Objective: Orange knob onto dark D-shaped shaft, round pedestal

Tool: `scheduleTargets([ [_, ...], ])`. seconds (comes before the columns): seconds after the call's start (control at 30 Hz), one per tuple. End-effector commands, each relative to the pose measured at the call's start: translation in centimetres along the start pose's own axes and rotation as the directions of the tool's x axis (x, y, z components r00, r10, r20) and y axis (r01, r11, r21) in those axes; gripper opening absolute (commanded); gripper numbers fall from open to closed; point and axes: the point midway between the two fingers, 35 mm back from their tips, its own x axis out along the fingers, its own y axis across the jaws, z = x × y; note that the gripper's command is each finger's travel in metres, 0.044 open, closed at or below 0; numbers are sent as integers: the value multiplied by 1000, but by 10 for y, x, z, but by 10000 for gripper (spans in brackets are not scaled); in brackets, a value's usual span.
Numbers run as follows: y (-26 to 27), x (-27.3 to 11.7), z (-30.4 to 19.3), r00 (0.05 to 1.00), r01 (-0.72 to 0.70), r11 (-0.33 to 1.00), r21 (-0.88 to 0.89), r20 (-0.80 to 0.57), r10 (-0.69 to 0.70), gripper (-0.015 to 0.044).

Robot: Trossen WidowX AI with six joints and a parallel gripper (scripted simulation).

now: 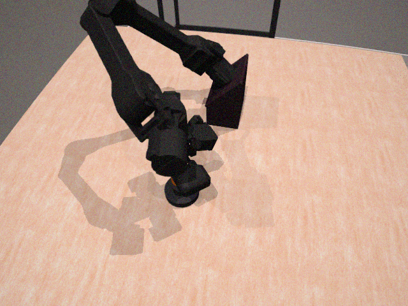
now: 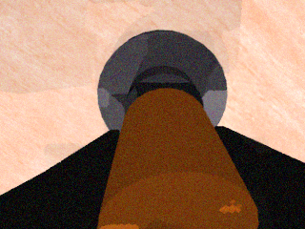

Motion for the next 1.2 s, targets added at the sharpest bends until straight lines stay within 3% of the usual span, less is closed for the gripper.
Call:
scheduleTargets([
  [0.0, -2, -3, -2, 1000, 3, 1000, -4, -2, -3, 0],
  [0.27, -2, -2, -3, 1000, 3, 979, -203, -2, -3, 0],
  [1.17, 0, 1, 0, 1000, 2, 979, -203, -2, -3, 0],
])
